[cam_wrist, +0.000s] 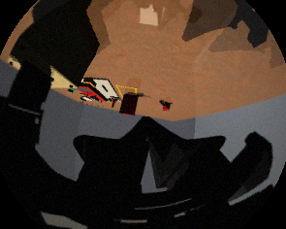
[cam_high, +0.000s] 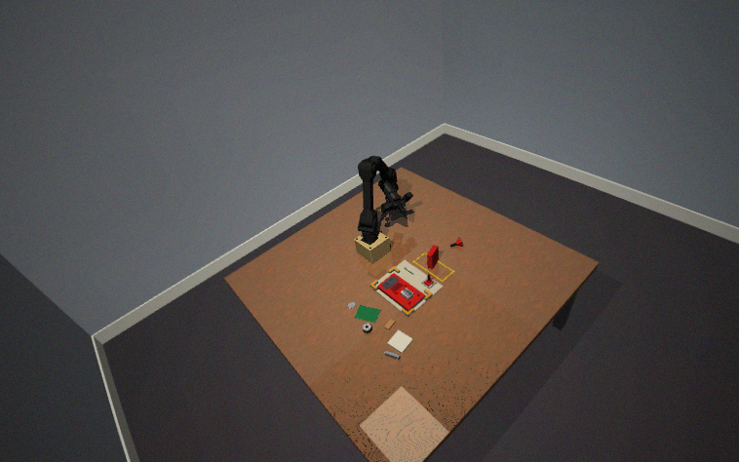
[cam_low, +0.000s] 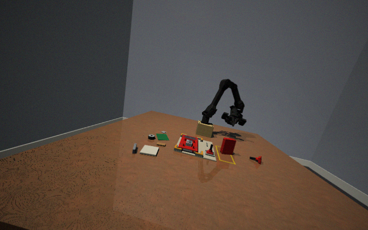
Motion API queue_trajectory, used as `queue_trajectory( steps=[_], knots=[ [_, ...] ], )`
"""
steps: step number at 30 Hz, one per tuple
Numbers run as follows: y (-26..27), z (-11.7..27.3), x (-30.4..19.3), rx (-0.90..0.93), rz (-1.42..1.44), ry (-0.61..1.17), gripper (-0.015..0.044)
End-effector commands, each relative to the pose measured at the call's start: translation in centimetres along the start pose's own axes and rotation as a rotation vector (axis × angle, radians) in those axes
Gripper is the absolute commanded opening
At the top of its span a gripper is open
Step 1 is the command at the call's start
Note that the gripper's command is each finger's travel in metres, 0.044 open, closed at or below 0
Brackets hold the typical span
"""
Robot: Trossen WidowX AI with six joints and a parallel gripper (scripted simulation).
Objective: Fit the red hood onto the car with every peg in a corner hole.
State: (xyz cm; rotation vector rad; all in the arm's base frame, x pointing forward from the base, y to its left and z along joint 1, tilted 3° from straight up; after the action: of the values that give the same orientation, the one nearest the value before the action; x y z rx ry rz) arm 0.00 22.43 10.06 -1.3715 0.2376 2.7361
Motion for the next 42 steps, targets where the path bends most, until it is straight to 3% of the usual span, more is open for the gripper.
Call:
queue_trajectory(
  steps=[1, 22, 42],
  knots=[
    [-1.3, -2.1, -1.3, 0.127, -0.082, -0.107, 0.0000],
    [-2.5, -14.2, -11.4, 0.489, -0.598, -0.608, 0.0000],
    [6.1, -27.0, -22.9, 0.457, -1.209, -0.904, 0.0000]
  ],
)
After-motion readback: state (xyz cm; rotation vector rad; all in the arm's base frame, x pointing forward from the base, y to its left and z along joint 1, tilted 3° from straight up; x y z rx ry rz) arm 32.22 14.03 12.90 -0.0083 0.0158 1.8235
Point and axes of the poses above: the point midway between the two fingers, 35 mm back from their tips, its own z axis back along the fingers, its own y axis across the jaws, x = y × z, the point moved 6 cm from there along z, back along the fingers, and after that the axes turned 2 degrees about z, right-handed, at the moved point
